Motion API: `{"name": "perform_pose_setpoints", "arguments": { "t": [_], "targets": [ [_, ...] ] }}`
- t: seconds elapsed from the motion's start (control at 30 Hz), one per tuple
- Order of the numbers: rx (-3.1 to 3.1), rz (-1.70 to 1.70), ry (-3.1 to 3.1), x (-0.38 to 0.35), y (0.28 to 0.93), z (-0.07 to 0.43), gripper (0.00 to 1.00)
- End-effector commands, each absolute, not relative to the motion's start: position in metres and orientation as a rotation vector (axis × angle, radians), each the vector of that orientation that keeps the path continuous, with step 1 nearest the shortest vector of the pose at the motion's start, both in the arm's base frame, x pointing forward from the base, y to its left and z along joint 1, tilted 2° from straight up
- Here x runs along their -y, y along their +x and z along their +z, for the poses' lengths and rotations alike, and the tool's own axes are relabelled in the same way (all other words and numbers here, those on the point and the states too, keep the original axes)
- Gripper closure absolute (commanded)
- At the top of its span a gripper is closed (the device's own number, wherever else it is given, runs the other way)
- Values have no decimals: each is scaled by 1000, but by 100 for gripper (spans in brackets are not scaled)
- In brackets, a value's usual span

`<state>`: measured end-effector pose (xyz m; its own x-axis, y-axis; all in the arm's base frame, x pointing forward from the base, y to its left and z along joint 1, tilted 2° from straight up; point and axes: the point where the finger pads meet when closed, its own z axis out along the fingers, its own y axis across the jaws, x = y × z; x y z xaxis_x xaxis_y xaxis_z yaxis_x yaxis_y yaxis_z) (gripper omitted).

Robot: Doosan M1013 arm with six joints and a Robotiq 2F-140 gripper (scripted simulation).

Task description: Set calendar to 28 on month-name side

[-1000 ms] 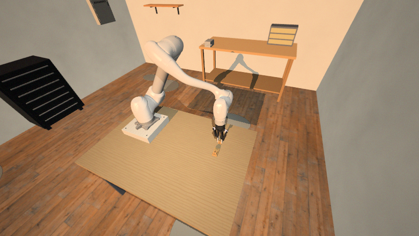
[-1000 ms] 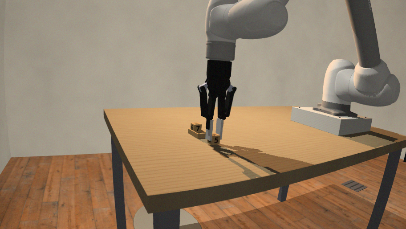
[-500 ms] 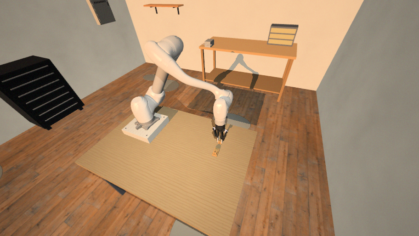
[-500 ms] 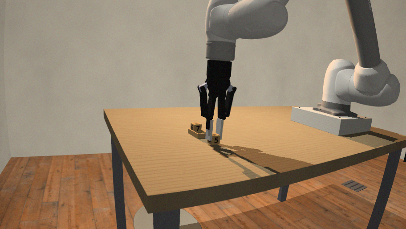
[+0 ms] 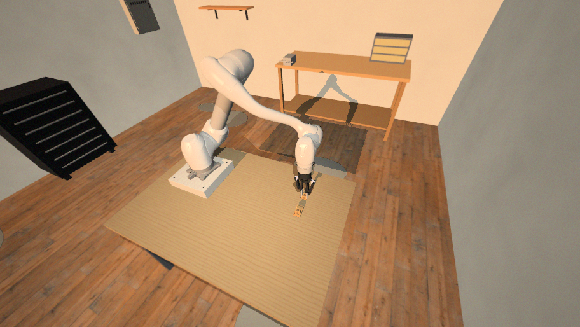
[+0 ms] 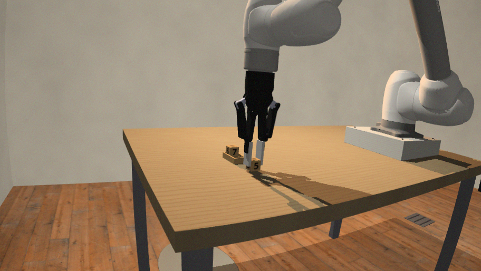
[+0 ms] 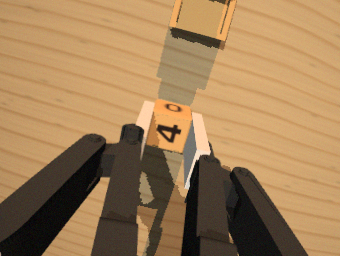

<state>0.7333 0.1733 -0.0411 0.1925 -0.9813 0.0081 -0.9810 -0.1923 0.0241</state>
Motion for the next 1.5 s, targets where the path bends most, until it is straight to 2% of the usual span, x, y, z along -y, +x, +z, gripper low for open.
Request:
{"name": "perform_pose_setpoints", "arguments": {
  "t": [0.0, 1.47],
  "targets": [
    [1981, -15, 2401, -172, 730, -45, 76],
    [1987, -15, 2396, -168, 728, -45, 76]
  ]
}}
